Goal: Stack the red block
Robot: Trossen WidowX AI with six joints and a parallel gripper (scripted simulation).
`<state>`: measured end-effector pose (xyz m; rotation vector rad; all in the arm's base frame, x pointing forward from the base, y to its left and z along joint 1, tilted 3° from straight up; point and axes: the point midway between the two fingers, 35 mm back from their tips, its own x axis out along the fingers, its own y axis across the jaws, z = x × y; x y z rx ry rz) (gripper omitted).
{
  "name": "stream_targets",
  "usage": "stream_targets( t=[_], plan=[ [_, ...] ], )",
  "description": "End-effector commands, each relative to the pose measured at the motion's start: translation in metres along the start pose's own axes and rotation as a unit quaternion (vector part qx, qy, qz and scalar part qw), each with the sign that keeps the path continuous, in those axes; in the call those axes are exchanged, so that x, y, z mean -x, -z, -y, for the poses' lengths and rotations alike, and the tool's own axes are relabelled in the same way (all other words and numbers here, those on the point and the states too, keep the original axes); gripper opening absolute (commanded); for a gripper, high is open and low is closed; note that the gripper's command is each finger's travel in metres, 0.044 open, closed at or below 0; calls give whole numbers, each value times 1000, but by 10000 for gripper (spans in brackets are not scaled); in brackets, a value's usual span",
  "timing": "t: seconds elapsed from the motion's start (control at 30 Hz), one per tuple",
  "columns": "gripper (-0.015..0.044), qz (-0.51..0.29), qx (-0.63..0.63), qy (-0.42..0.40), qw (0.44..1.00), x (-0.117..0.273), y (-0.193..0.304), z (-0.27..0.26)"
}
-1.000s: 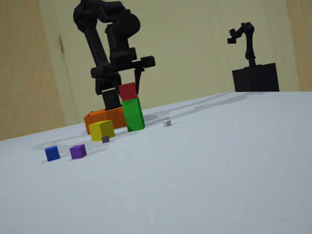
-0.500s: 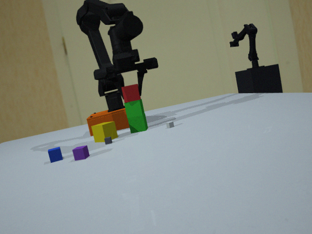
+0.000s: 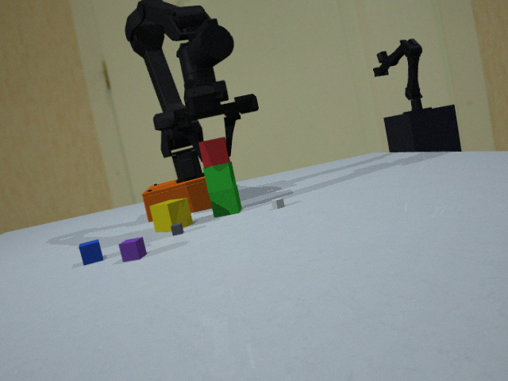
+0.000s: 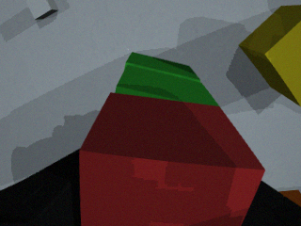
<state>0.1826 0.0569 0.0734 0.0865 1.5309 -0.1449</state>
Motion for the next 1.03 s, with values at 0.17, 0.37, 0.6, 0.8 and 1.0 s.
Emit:
stream_targets(
  t=[0.17, 0.37, 0.6, 0.8, 1.0],
  plan=[
    [394, 0, 0, 0, 1000, 0, 0, 0],
    [440, 0, 0, 0, 1000, 0, 0, 0],
    [440, 0, 0, 0, 1000, 0, 0, 0],
    [440, 0, 0, 0, 1000, 0, 0, 0],
    [440, 0, 0, 0, 1000, 0, 0, 0]
  ],
)
